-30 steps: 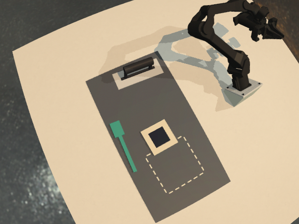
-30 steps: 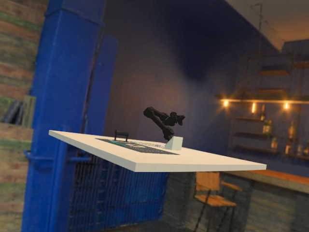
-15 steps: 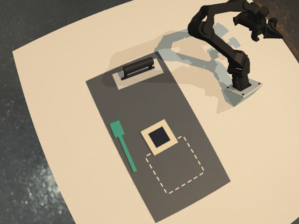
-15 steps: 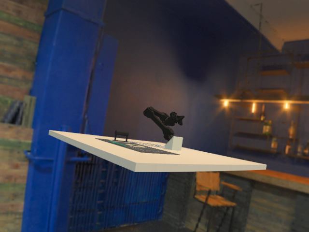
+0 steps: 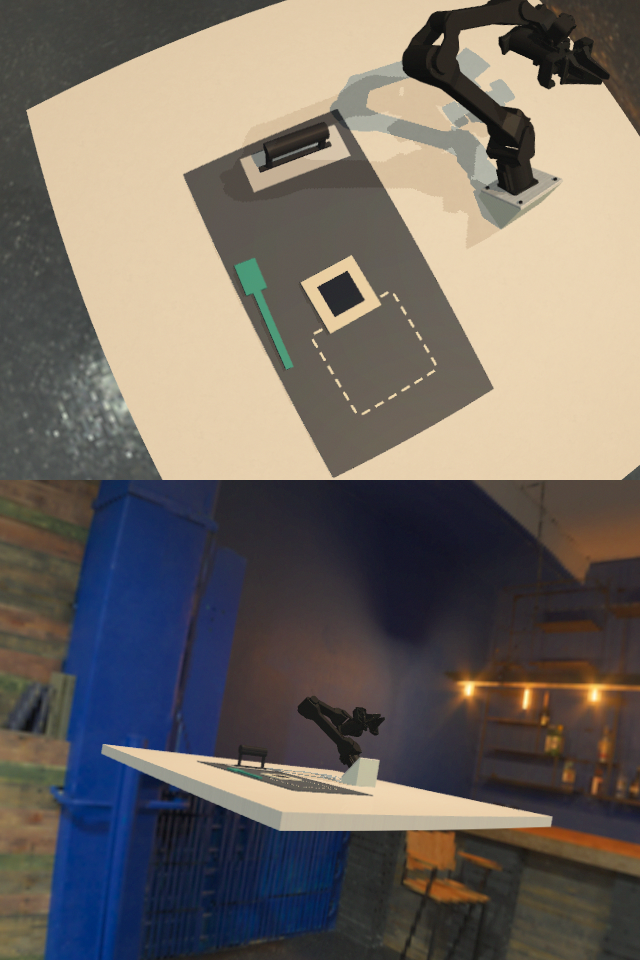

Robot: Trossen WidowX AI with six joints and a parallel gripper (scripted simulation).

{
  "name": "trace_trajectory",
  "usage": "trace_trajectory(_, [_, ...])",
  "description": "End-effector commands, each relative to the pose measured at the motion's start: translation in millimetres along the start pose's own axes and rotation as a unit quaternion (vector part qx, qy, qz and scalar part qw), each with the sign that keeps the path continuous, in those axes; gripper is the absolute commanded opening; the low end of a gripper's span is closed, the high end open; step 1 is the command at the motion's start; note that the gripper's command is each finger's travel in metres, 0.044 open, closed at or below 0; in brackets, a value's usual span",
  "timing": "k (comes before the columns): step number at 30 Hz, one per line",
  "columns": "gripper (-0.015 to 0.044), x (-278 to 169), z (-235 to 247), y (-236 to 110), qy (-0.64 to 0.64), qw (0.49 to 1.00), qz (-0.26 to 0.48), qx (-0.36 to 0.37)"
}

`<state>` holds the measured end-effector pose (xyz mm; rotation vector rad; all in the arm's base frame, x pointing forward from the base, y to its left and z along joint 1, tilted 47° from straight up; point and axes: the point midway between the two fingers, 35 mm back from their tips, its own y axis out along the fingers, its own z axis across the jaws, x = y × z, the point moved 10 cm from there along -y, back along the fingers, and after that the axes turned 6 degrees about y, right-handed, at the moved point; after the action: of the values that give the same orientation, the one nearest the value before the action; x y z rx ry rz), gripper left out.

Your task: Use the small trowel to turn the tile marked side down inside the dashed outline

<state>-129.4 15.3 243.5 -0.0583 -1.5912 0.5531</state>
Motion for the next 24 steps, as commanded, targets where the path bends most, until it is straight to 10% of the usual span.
trace_trajectory(1, [0.0258,1,3,-4,-0.012,1.000,0.002,0.013])
trace_trajectory(24, [0.0270,4,28,-47,-0.113,0.983,0.011,0.145])
